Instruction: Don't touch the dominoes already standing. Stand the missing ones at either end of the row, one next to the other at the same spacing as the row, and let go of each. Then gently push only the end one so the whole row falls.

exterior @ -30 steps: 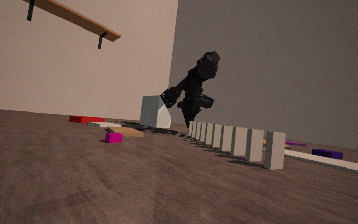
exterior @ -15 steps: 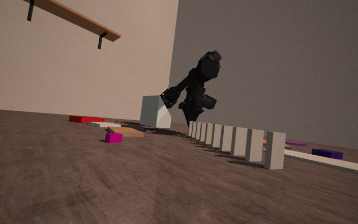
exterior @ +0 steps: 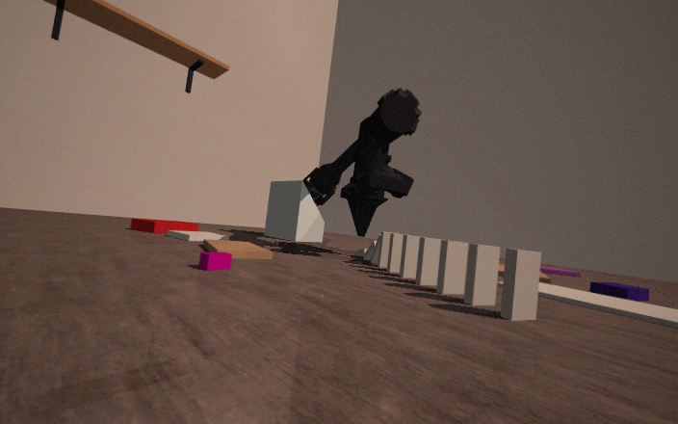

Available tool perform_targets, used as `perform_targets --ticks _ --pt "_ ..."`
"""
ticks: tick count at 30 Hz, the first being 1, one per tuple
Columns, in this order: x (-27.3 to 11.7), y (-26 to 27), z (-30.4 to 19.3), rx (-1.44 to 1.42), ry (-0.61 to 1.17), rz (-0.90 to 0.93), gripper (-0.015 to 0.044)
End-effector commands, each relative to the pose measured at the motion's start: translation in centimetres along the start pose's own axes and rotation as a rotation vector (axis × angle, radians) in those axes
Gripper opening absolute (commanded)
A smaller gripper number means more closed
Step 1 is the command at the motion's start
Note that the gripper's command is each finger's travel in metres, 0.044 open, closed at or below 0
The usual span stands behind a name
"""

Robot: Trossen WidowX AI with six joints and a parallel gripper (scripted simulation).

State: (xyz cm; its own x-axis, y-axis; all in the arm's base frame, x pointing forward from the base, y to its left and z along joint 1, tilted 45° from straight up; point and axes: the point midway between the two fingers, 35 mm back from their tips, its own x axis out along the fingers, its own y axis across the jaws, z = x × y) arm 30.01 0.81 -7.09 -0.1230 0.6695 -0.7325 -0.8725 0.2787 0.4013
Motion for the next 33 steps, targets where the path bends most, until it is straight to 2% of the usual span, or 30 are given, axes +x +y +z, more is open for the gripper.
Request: perform_targets --ticks 1,7,33 --pt "-1.7 -0.9 0.0 0.008 0.003 -0.016 0.0000" --pt "-4.1 -2.5 0.6 -0.049 -0.026 0.012 0.0000" --pt "-4.1 -2.5 0.6 -0.049 -0.026 0.012 0.0000"
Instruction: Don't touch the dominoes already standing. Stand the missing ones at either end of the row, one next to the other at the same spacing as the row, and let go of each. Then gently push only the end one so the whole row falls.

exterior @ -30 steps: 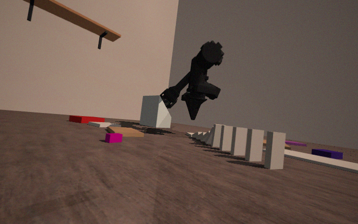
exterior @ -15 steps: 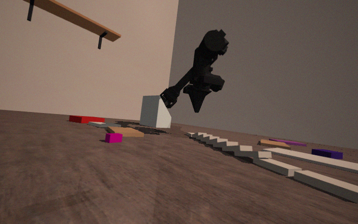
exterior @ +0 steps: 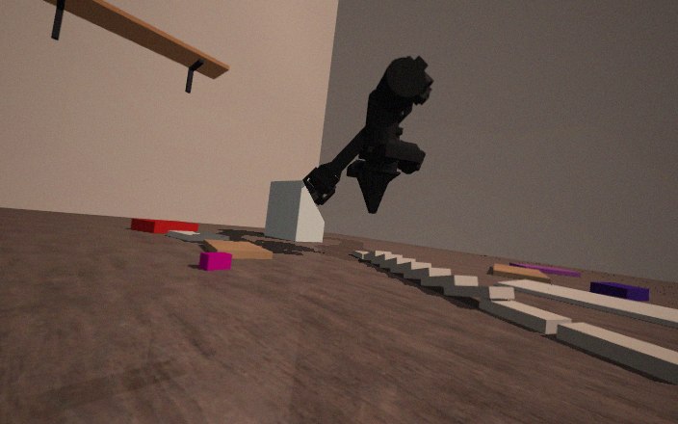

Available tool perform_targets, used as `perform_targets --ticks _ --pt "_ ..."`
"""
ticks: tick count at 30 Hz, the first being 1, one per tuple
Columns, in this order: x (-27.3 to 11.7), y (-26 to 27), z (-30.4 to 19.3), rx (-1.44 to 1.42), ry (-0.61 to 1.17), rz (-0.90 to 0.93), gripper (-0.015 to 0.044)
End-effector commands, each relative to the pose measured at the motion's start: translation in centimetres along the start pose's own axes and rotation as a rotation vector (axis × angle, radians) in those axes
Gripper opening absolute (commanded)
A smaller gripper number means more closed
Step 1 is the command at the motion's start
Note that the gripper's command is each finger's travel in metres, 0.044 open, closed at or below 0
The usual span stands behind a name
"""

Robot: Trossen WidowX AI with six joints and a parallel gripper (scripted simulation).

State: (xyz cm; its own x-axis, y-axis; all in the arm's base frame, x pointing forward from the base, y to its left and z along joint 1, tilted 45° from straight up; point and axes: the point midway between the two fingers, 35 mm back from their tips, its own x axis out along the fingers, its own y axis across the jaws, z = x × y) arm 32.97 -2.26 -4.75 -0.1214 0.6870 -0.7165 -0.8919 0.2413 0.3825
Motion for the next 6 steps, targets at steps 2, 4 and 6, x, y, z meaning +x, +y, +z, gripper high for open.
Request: perform_targets --ticks 2,4,6 --pt "0.03 0.04 0.05 -0.004 -0.004 0.003 0.0000" --pt "0.03 0.04 0.05 -0.004 -0.004 0.003 0.0000" --pt "0.03 0.04 0.05 -0.004 -0.004 0.003 0.0000"
